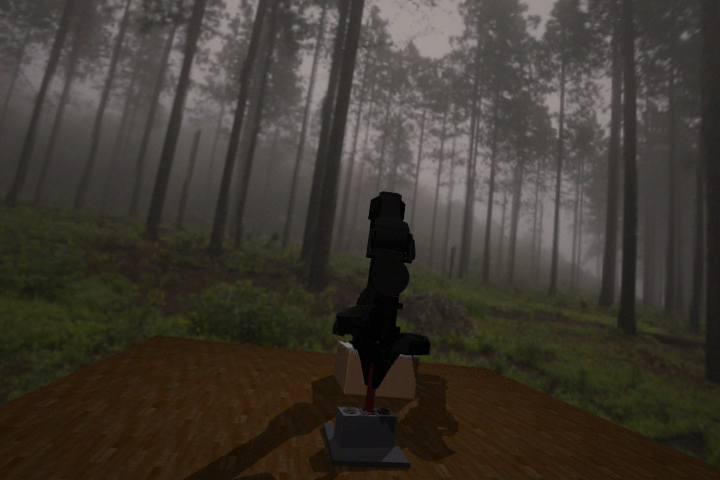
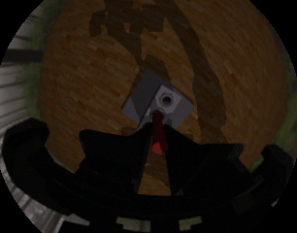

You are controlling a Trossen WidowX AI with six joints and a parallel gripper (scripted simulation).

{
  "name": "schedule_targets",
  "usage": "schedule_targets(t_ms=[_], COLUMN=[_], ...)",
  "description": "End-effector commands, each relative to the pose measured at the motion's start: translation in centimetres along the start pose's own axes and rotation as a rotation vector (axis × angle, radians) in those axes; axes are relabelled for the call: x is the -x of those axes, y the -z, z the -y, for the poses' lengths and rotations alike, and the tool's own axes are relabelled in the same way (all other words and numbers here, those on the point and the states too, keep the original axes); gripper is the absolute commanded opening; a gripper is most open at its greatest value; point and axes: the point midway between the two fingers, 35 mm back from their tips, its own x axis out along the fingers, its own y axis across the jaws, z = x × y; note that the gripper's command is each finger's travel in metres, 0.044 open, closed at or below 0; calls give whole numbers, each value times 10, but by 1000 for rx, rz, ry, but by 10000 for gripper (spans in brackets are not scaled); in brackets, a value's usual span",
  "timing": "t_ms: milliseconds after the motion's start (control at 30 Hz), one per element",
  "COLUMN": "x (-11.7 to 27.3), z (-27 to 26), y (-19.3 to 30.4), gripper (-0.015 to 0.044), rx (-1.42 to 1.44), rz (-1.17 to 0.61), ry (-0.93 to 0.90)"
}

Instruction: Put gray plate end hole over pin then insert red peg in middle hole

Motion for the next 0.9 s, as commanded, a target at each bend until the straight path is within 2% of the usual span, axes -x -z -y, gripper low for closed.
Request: schedule_targets(t_ms=[0,867], x=[-3,-3], z=[1,2], y=[0,-1], gripper=[0,0], rx=[1,-4], rz=[1,-1], ry=[4,1])
